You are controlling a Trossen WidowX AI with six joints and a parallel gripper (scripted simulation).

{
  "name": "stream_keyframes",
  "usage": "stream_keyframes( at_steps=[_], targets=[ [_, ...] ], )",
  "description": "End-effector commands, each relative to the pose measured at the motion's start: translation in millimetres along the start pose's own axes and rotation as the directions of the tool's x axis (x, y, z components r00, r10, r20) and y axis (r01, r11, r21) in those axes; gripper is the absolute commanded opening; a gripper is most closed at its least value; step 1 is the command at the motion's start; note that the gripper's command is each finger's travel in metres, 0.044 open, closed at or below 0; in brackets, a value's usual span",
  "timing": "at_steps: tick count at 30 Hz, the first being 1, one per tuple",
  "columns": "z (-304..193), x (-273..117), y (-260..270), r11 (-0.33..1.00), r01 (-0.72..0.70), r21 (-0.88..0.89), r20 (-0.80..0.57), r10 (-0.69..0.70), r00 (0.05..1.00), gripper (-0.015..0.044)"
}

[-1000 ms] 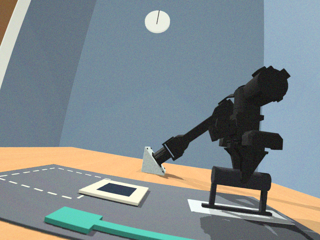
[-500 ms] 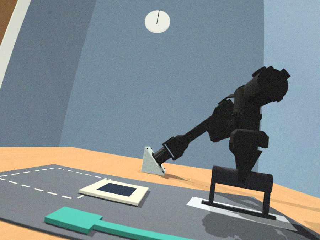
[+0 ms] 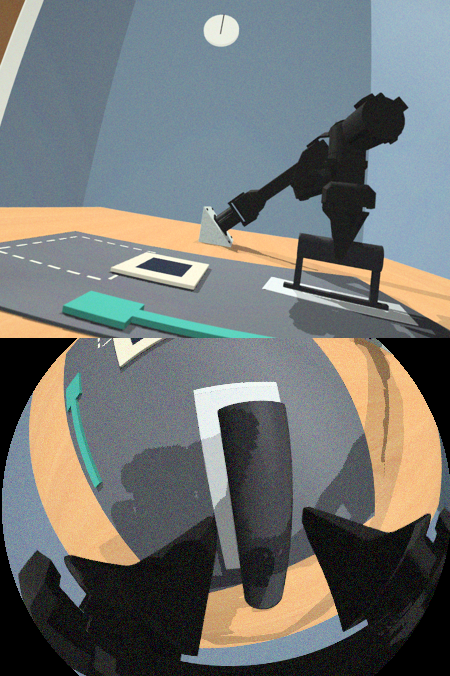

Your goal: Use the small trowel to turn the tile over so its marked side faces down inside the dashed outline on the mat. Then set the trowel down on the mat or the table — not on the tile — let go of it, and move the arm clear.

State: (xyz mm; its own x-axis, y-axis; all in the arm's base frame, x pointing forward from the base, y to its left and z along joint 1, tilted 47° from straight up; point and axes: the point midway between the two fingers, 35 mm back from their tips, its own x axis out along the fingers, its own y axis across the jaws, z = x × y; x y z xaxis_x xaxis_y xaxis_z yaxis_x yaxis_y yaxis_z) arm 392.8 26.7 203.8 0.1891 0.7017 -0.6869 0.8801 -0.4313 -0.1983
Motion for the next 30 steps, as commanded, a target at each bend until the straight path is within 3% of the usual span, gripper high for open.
stream_keyframes(
  at_steps=[1,11,17,26,30],
  targets=[
    [0,0,0,1.000,0.002,0.006,-0.001,-0.002,1.000,0.0270],
    [0,-2,0,1.000,0.001,0.005,-0.001,-0.001,1.000,0.0270],
    [0,-46,0,0.999,-0.029,-0.027,-0.007,0.029,1.000,0.0270],
    [2,-52,0,0.999,-0.042,-0.003,-0.011,0.042,0.999,0.0300],
    [2,-50,-1,0.996,-0.054,-0.071,0.000,0.055,0.999,0.0300]
  ],
)
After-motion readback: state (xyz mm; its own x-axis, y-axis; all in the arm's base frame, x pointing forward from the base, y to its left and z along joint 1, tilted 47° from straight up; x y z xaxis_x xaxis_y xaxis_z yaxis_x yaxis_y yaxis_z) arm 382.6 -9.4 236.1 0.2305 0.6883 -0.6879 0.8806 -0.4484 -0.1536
